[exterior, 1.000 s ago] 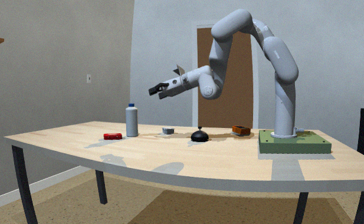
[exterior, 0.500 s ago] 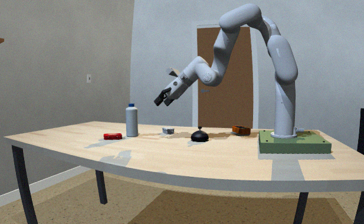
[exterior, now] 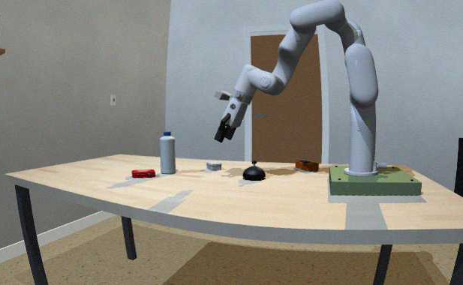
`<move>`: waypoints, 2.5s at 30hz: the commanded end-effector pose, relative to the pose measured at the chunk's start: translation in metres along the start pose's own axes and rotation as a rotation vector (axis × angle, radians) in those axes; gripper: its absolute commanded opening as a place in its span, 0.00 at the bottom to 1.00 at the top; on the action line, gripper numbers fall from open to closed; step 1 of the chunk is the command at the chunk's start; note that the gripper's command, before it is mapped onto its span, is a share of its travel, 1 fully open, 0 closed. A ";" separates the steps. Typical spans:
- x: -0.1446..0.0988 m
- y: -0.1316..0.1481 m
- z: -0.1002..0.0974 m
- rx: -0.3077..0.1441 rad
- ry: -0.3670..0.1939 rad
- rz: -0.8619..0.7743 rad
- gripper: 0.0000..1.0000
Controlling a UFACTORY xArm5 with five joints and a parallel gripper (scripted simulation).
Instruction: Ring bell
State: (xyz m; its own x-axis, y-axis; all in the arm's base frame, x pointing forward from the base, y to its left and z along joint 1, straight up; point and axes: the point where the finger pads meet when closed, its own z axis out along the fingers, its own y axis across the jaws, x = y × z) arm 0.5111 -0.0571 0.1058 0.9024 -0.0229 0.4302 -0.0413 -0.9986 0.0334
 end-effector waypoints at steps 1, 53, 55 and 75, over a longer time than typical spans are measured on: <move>-0.019 0.003 -0.008 0.007 -0.106 -0.031 1.00; -0.102 0.007 -0.055 0.064 -0.443 -0.129 0.00; -0.102 0.007 -0.055 0.064 -0.443 -0.129 0.00; -0.102 0.007 -0.054 0.064 -0.443 -0.129 0.00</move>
State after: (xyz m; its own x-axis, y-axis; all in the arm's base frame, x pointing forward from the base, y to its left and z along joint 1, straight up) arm 0.3938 -0.0584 0.1102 0.9953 0.0970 -0.0054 0.0970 -0.9953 -0.0013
